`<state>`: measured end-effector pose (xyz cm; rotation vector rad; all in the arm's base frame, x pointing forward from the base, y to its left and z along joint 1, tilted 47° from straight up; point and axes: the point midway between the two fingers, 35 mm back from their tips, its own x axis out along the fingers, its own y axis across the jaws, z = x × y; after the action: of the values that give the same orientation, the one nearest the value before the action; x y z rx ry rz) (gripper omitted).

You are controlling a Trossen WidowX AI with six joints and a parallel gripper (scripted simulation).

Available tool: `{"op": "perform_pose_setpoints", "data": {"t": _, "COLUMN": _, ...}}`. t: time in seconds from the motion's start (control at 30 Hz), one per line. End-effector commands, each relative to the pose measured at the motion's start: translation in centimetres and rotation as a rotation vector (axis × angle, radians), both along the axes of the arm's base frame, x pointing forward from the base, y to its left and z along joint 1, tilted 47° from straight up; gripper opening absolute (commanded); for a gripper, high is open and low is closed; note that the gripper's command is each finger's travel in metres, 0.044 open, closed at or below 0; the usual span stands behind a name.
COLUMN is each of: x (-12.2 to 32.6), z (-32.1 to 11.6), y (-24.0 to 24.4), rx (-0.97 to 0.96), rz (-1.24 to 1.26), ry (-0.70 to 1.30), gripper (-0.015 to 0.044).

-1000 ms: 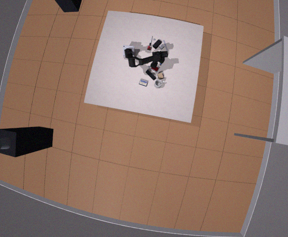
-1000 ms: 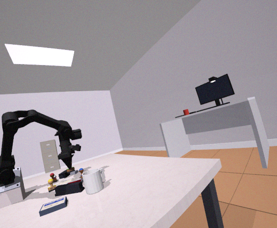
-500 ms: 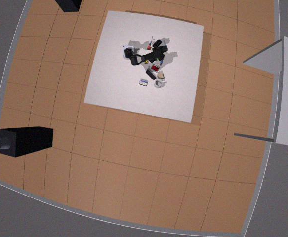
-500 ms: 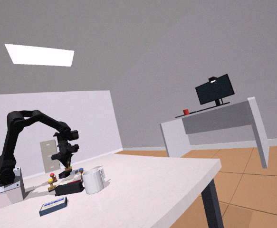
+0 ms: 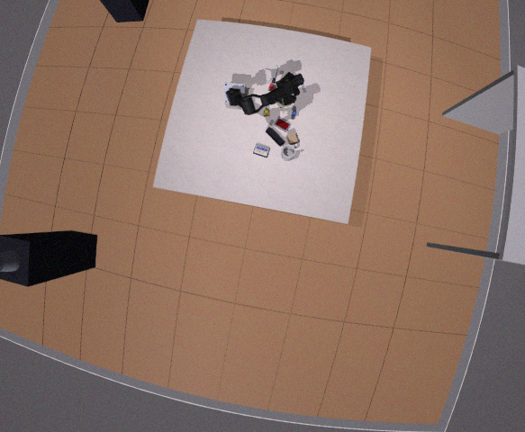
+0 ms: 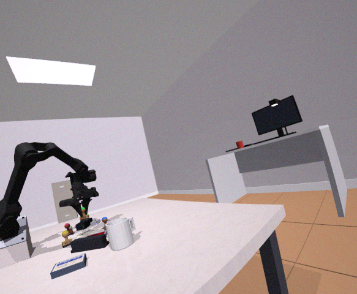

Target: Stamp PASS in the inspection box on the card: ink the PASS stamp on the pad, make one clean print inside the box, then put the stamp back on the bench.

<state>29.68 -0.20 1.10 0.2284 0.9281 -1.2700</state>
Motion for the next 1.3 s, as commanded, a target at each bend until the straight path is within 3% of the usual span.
{"op": "perform_pose_setpoints", "data": {"t": 0.0, "x": -0.6, "z": -1.0, "y": 0.7, "rx": -0.001, "rz": -0.075, "ry": -0.068, "gripper": 0.0000}}
{"op": "perform_pose_setpoints", "data": {"t": 0.23, "x": -1.3, "z": -2.3, "y": 1.8, "rx": -0.007, "rz": -0.187, "ry": -0.184, "gripper": 0.0000}}
{"op": "perform_pose_setpoints", "data": {"t": 1.27, "x": -1.2, "z": -3.6, "y": 0.6, "rx": -0.006, "rz": -0.192, "ry": -0.189, "gripper": 0.0000}}
